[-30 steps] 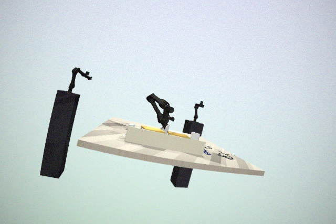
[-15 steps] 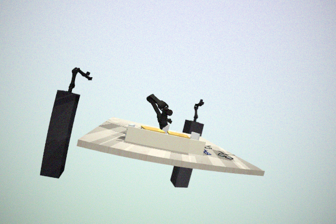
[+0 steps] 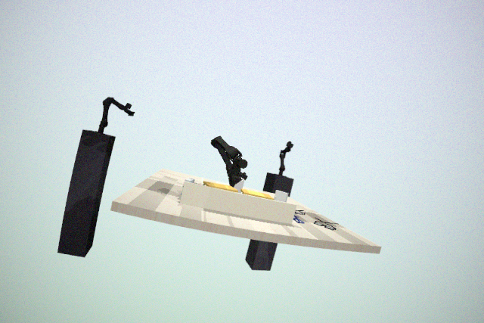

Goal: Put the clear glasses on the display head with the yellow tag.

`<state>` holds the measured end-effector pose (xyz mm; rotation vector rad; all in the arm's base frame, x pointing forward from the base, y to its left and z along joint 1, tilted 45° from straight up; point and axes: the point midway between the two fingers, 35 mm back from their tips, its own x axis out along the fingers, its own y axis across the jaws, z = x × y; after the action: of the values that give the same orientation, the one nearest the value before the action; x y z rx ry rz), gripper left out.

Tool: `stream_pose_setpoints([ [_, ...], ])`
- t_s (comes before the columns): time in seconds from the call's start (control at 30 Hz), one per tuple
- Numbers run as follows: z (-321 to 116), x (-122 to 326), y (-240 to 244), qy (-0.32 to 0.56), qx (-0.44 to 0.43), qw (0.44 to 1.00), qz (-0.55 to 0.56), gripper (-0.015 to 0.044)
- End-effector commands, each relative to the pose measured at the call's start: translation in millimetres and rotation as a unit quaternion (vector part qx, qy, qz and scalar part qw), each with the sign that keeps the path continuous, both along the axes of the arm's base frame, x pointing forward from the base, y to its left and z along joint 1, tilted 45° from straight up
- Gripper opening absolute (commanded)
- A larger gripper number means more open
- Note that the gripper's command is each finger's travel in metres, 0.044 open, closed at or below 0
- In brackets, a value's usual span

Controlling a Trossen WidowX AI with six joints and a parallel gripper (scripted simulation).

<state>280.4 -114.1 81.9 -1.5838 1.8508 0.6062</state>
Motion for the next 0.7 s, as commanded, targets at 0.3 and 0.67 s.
stream_pose_setpoints([
  [0.3,-17,-1,-15,0.005,-0.001,1.0,0.001,0.012],
  [0.67,-28,-1,-29,0.006,-0.002,1.0,0.001,0.012],
])
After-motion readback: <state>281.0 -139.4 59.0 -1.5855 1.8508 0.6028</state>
